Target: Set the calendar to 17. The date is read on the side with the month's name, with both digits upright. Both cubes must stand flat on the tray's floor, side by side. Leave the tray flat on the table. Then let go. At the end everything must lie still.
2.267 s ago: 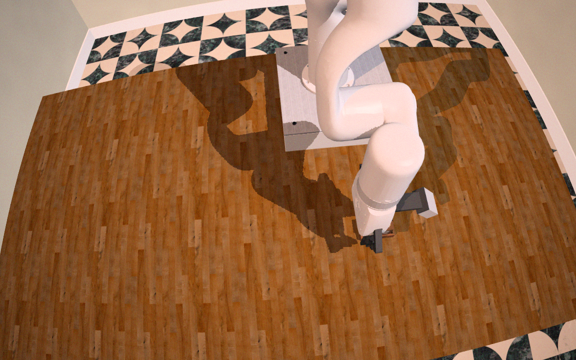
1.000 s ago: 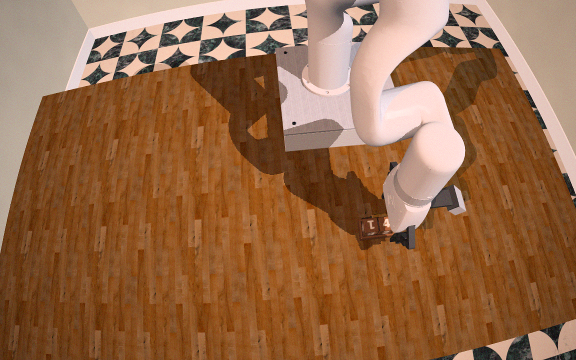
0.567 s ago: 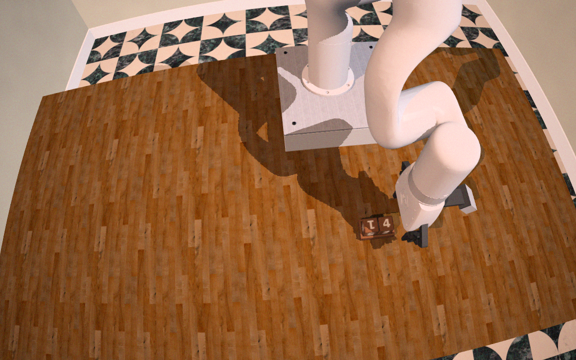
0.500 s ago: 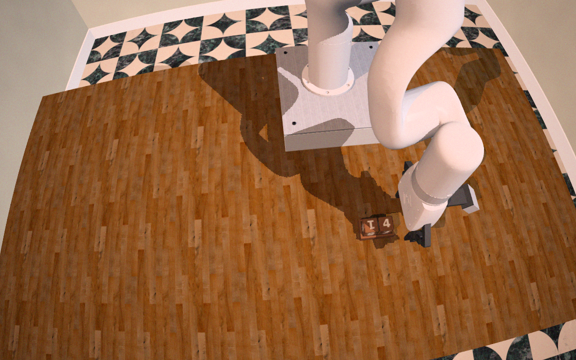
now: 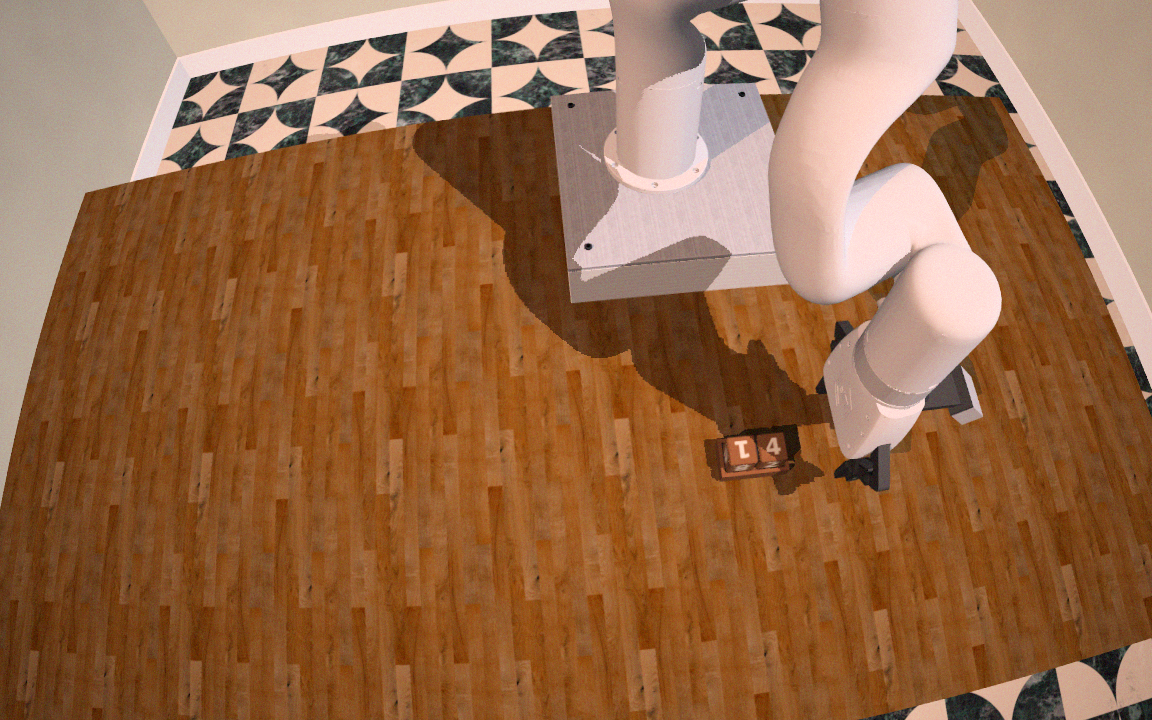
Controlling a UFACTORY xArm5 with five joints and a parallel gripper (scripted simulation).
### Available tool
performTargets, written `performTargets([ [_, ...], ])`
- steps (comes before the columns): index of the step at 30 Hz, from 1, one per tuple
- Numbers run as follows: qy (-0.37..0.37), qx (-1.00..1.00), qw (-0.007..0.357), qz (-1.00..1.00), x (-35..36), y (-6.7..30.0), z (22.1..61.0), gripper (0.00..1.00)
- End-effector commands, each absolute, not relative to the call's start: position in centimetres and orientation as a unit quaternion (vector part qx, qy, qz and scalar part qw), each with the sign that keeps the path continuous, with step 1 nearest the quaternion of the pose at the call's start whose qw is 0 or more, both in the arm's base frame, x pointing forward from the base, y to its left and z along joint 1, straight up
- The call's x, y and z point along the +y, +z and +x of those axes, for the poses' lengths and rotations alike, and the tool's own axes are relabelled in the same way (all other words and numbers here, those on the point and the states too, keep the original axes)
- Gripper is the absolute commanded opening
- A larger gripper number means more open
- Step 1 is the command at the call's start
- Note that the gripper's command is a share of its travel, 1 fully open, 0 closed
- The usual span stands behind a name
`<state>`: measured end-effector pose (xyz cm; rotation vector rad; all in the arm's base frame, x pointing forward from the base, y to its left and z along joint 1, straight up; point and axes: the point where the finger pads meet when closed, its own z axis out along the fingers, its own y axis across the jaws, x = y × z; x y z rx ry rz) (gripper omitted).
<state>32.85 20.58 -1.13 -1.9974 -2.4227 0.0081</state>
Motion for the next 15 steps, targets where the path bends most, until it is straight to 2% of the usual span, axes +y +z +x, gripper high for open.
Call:
performTargets([
  [1, 0.002, -0.771, 0.0, -0.637, 21.0, -1.2, 32.9, 1.0],
  [15, 0.002, -0.771, 0.001, -0.637, 21.0, -4.2, 32.9, 1.0],
])
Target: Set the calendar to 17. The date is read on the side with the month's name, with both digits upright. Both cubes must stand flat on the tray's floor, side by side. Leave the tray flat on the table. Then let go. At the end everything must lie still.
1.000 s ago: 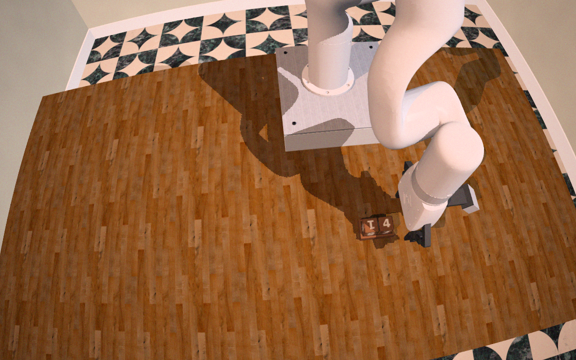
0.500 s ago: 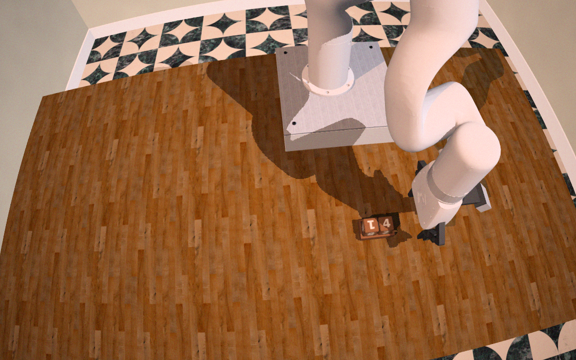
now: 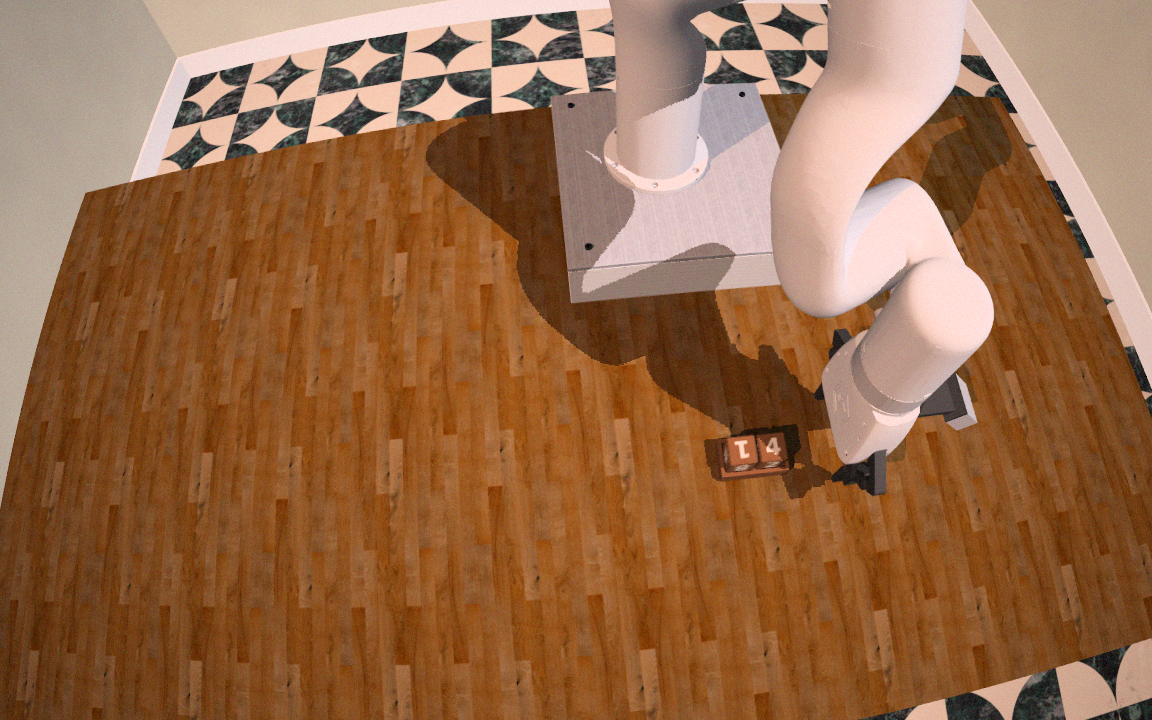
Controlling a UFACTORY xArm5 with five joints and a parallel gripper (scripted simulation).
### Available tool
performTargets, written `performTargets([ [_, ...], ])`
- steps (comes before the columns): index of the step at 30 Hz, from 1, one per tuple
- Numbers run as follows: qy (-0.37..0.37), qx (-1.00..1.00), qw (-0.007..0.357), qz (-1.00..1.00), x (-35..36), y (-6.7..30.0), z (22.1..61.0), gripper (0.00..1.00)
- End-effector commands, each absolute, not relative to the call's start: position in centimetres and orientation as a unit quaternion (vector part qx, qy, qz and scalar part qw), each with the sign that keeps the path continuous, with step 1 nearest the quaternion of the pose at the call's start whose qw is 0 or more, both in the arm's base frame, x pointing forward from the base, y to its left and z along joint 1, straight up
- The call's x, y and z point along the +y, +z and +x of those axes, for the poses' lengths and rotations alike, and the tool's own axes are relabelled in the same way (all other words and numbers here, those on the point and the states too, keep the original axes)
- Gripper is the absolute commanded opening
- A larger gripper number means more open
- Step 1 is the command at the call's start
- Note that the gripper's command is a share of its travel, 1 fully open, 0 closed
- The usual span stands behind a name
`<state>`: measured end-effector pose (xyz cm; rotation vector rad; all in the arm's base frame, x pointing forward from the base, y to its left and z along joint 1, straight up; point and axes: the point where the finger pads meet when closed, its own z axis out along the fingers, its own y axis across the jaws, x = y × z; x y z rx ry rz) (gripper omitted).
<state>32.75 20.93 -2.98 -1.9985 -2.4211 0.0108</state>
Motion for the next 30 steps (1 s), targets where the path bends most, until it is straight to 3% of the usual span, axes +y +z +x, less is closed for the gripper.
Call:
performTargets([
  [1, 0.002, -0.771, 0.001, -0.637, 21.04, -4.38, 32.91, 1.0],
  [30, 0.002, -0.771, 0.001, -0.637, 21.03, -4.67, 32.91, 1.0],
])
